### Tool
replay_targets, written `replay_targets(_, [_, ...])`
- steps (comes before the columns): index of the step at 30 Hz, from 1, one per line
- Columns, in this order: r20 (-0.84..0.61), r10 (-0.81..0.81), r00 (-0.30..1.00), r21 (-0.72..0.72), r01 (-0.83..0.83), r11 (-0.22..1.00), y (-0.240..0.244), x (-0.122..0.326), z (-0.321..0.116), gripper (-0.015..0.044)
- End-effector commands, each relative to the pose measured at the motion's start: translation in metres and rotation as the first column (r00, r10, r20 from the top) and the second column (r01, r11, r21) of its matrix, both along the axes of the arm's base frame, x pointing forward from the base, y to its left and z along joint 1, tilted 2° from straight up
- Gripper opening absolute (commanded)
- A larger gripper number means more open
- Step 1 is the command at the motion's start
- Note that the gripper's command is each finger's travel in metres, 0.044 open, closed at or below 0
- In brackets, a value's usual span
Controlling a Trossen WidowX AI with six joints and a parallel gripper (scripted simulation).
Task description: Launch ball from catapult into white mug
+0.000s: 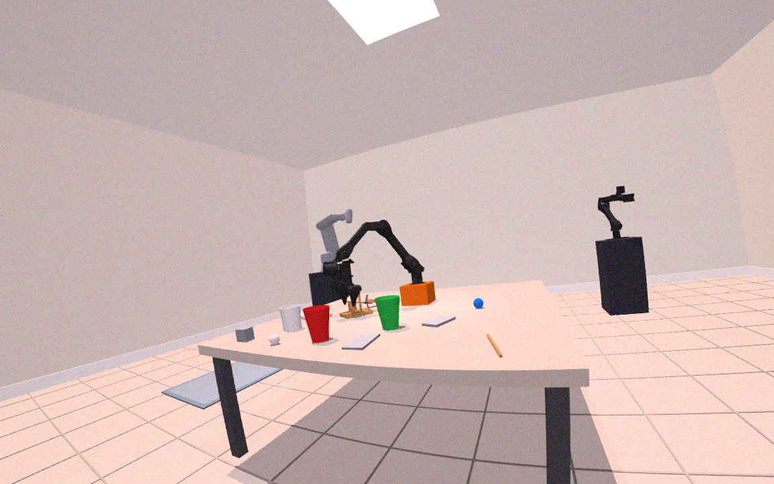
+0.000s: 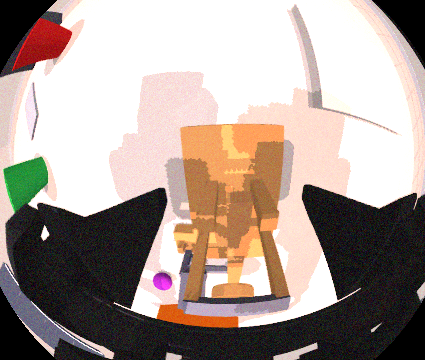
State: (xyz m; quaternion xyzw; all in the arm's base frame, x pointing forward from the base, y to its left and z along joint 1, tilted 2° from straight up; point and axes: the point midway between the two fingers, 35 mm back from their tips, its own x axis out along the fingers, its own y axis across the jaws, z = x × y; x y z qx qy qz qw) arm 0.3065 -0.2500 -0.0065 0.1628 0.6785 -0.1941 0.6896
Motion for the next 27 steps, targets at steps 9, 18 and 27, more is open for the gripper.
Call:
replay_targets(9, [-0.006, 0.002, 1.000, 0.001, -0.002, 1.000, 0.000, -0.002, -0.020, 0.0440])
replay_targets(18, [-0.001, -0.002, 1.000, 0.001, 0.002, 1.000, 0.000, -0.001, -0.017, 0.0256])
replay_targets(27, [-0.001, -0.002, 1.000, 0.001, 0.002, 1.000, 0.000, -0.001, -0.017, 0.0118])
